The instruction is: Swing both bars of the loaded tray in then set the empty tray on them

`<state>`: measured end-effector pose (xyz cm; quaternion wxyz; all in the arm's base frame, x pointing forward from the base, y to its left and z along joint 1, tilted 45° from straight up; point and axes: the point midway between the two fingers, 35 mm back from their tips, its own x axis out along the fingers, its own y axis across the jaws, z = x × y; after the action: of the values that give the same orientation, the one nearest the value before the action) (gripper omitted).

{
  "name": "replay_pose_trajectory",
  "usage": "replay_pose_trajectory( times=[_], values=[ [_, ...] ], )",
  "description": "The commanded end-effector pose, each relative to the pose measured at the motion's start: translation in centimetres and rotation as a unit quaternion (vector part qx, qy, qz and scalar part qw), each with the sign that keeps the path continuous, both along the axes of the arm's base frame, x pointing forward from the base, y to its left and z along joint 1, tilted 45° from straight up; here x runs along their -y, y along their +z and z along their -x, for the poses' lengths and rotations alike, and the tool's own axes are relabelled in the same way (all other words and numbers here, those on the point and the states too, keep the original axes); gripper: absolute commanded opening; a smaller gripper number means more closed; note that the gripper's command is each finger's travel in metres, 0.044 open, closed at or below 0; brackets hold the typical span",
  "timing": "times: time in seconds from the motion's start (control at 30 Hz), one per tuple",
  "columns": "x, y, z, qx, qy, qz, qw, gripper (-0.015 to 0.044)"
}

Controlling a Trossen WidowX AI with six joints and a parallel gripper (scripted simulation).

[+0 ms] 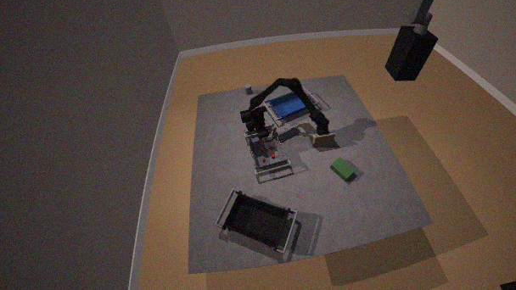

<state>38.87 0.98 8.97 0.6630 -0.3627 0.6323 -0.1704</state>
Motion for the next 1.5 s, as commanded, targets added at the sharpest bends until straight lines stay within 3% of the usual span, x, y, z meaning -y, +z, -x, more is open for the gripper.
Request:
replay_pose_trajectory(
  times=[0.0,0.33,1.37,1.47],
  values=[
    [-0.1,0.1,0.0,0.002,-0.002,0.004,1.000,0.0090],
    [-2.8,3.3,0.4,0.002,-0.002,0.003,1.000,0.0090],
    [-3.7,4.0,0.5,0.003,0.001,0.001,1.000,0.0090],
    [-3.8,2.4,0.4,-0.002,0.003,0.002,1.000,0.0090]
  ],
)
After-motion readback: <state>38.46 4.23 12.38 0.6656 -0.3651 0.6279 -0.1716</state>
